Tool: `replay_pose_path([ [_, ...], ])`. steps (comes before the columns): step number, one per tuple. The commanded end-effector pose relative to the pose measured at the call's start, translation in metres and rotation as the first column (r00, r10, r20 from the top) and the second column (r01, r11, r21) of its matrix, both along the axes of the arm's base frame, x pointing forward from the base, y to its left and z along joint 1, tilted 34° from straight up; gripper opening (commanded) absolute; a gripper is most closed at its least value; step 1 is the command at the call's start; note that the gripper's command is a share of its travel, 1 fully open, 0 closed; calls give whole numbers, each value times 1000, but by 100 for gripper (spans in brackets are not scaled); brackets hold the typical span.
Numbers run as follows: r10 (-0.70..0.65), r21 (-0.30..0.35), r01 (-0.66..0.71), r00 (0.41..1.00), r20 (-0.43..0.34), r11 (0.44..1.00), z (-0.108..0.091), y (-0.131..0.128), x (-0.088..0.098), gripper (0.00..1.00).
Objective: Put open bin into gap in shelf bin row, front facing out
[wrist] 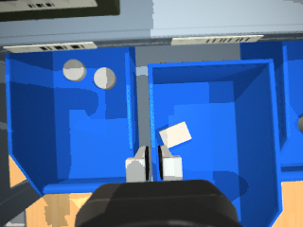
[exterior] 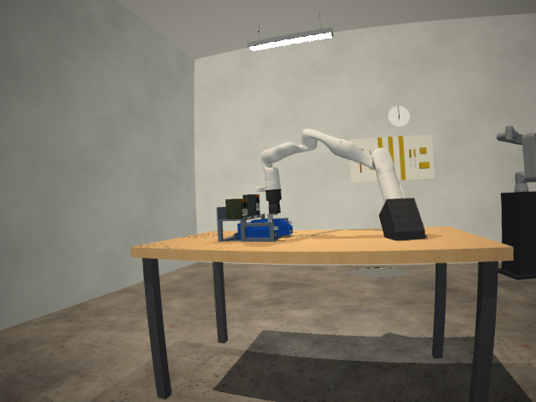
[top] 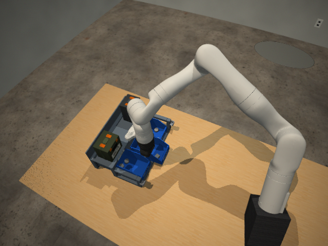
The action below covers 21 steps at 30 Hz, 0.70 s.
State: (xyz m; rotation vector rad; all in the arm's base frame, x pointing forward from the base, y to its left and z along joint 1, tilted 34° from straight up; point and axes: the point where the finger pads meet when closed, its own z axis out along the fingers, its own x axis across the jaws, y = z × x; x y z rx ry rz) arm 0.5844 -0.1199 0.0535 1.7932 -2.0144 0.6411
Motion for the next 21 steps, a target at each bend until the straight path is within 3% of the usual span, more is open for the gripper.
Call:
replay_pose_path([
  [1, -5, -1, 5, 1000, 4, 1000, 4, 3, 0, 32],
  [21, -6, 0, 6, 1000, 6, 1000, 24, 16, -1, 32],
])
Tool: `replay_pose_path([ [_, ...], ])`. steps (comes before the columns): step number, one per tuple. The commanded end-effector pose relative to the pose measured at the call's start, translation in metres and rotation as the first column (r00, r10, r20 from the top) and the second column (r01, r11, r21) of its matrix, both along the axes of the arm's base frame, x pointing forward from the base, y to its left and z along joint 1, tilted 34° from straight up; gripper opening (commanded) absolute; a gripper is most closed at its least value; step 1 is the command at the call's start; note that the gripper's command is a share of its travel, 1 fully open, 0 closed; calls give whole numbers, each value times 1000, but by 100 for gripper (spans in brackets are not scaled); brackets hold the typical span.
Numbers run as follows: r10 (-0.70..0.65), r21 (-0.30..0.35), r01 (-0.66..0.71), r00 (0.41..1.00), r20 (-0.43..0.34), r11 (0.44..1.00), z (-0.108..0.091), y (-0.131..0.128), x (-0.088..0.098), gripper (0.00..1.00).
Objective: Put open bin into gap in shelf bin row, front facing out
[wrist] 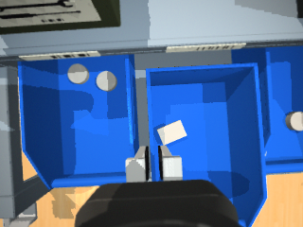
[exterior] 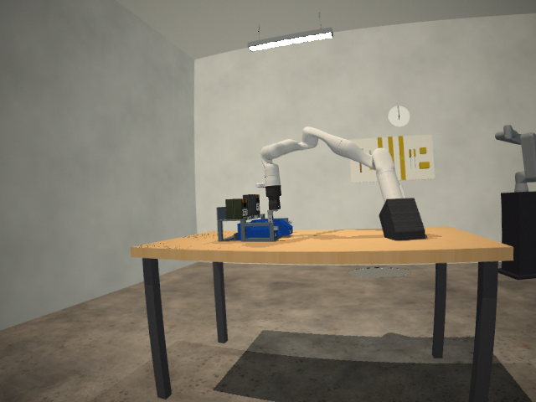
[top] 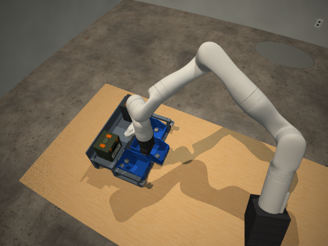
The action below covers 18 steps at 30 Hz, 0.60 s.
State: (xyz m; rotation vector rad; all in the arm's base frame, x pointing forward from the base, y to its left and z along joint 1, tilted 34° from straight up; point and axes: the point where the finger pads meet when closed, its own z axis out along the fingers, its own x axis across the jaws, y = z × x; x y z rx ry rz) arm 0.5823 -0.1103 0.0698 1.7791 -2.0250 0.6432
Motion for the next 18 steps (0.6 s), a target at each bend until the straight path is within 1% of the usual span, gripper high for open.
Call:
replay_pose_path([
  [1, 6, 2, -6, 1000, 2, 1000, 9, 7, 1, 32],
  [7, 6, 2, -6, 1000, 3, 1000, 18, 13, 1, 32],
  [10, 6, 2, -6, 1000, 1, 1000, 19, 14, 0, 32],
  [18, 6, 2, -6, 1000, 3, 1000, 32, 23, 0, 32],
])
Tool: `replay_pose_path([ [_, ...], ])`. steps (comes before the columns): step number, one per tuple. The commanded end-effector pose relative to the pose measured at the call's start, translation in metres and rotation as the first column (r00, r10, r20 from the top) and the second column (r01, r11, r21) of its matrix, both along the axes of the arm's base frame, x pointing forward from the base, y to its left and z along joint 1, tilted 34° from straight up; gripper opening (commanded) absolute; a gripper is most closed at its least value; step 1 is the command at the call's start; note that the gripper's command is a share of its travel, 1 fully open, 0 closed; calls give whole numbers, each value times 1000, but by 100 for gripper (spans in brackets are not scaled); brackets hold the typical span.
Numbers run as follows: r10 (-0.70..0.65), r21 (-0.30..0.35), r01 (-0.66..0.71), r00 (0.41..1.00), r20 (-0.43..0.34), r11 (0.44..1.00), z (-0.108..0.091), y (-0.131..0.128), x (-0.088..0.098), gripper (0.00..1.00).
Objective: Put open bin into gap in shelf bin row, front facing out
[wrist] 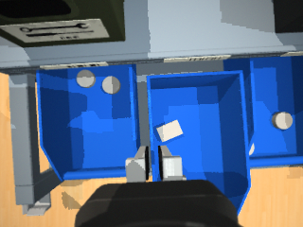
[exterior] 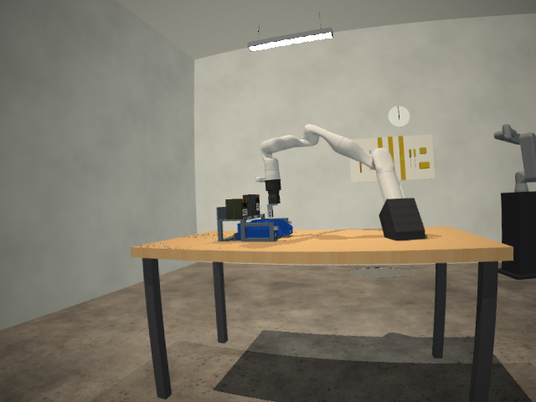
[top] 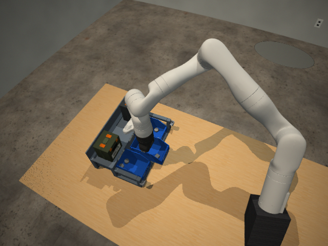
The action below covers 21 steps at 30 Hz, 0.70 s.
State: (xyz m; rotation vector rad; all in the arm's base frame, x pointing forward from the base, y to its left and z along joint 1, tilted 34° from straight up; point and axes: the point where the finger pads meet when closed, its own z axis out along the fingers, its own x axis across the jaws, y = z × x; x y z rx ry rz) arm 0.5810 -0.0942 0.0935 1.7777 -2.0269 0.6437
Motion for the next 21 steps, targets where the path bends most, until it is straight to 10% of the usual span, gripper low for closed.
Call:
replay_pose_path([
  [1, 7, 2, -7, 1000, 2, 1000, 10, 8, 1, 32],
  [21, 7, 2, -7, 1000, 2, 1000, 32, 23, -1, 32],
])
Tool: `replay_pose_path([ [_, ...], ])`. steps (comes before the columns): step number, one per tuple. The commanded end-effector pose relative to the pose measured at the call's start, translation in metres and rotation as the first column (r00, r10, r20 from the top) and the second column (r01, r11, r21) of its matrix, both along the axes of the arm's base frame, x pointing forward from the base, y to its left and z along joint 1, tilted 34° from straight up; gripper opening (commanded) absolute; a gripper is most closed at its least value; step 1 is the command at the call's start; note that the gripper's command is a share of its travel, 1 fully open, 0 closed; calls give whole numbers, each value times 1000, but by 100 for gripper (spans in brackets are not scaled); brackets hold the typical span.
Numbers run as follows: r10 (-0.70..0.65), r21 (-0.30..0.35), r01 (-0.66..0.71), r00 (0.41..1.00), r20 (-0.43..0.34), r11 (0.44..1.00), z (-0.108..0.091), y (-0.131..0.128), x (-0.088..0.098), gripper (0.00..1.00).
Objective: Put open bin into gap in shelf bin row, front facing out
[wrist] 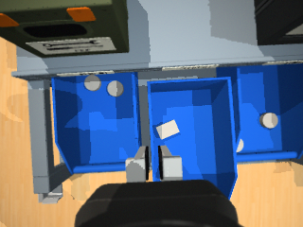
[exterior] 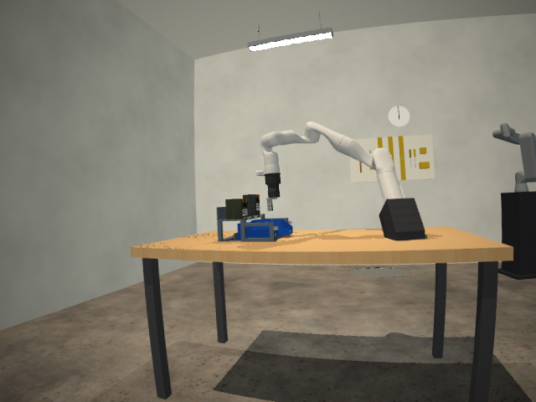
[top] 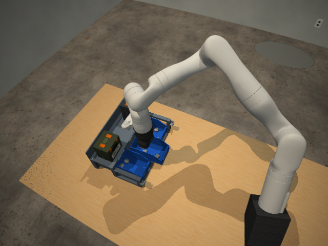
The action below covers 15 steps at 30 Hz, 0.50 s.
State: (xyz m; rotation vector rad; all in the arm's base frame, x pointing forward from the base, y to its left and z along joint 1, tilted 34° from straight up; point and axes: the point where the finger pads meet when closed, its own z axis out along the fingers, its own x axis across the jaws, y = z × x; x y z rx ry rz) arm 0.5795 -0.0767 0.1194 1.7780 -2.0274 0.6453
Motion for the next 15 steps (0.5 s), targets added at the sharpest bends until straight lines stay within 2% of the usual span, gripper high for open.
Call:
replay_pose_path([
  [1, 7, 2, -7, 1000, 0, 1000, 7, 6, 0, 32],
  [15, 7, 2, -7, 1000, -1, 1000, 15, 12, -1, 32],
])
